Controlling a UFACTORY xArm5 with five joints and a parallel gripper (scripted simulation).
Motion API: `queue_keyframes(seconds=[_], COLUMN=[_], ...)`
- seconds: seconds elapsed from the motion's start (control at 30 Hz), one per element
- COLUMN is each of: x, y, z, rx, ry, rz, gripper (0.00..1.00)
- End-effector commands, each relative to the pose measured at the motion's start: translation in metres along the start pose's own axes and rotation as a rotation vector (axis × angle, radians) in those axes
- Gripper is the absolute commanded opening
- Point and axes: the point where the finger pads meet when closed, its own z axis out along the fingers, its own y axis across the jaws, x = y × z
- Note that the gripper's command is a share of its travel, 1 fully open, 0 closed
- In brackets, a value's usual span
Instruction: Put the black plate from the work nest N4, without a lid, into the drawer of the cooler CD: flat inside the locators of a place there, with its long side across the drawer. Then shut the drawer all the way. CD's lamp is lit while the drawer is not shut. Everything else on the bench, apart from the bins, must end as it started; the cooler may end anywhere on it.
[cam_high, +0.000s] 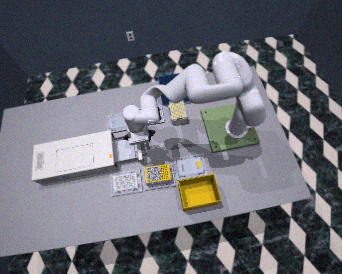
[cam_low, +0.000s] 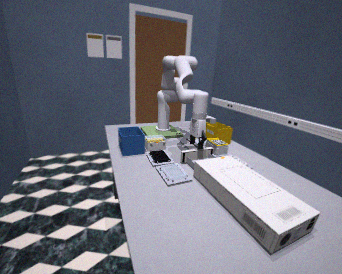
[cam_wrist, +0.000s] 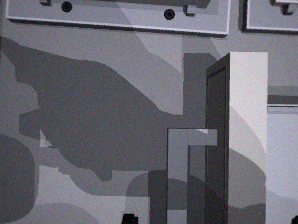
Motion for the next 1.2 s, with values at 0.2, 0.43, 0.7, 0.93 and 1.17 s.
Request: queue_keyframes(seconds=[0.2,0.43,0.7,0.93,1.17], x=[0.0,0.0,0.0,0.0,0.0], y=[0.002,0.002,0.002,-0.005,-0.012], z=[0.01,0.022,0.024,0.024,0.024], rx=[-0.005,-0.005,-0.004,-0.004,-0.004], ry=[-0.011,-0.011,-0.011,-0.011,-0.011], rz=[0.0,0.0,0.0,0.0,0.0], gripper=[0.88,0.88,0.88,0.88,0.88])
